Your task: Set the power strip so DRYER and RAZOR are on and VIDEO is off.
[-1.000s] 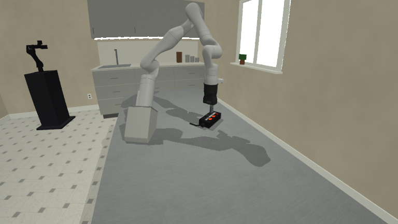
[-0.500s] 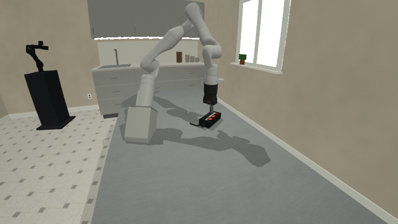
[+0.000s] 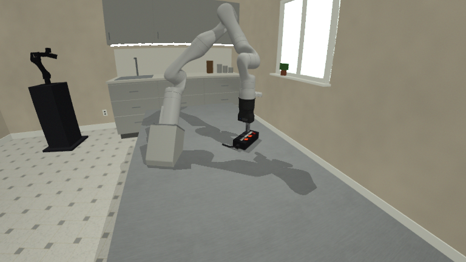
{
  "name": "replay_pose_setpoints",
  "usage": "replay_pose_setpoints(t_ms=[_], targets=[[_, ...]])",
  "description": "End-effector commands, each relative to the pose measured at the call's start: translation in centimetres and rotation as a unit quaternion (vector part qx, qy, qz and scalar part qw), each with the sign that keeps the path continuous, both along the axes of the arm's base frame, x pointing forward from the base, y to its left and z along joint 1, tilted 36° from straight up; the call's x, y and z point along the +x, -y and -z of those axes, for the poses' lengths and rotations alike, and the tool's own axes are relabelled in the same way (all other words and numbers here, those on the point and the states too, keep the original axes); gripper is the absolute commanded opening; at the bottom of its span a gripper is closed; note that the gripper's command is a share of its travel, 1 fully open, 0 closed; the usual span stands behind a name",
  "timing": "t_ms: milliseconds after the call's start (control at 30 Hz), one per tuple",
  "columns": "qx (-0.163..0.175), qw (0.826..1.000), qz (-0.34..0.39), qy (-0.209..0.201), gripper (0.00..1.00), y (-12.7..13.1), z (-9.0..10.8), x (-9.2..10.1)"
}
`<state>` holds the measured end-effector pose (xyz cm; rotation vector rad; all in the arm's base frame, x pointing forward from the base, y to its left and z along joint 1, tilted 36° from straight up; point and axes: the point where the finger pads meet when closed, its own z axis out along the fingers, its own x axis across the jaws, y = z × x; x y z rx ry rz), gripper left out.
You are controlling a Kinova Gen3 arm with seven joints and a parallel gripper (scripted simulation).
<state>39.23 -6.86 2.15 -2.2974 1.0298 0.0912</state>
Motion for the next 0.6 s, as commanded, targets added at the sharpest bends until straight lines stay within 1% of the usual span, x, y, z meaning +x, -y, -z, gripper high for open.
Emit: replay_pose_setpoints(t_ms=[0,267,567], targets=[[0.0,1.0,0.0,0.0,0.0,0.0,0.1,0.0],[0.0,1.0,0.0,0.0,0.0,-0.3,0.5,0.1],[0.0,1.0,0.0,0.0,0.0,-0.9,1.3,0.3]])
